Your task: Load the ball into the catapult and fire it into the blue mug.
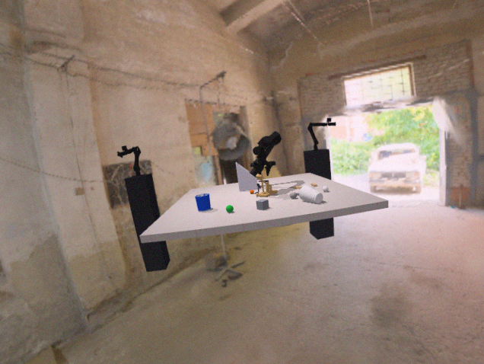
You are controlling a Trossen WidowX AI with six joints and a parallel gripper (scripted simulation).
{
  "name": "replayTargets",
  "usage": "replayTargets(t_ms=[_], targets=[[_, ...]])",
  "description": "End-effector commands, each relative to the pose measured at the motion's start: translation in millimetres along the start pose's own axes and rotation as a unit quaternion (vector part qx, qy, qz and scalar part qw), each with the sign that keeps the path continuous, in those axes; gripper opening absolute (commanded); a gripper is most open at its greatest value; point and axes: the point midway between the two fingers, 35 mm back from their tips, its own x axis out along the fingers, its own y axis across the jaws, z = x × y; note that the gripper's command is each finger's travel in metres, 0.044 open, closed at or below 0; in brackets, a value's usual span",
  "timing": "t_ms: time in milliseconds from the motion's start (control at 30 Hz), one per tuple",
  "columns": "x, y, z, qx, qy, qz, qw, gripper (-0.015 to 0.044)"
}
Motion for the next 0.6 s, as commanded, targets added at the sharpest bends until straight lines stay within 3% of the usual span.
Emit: replayTargets(t_ms=[0, 267, 567], targets=[[0.2, -0.2, -0.4, 0.0, 0.002, 0.002, 1.0, 0.0204], [0.2, -0.2, -0.4, 0.0, 0.002, 0.002, 1.0, 0.0], [1.1, -0.2, 0.3, 0.0, 0.002, 0.002, 1.0, 0.0]])
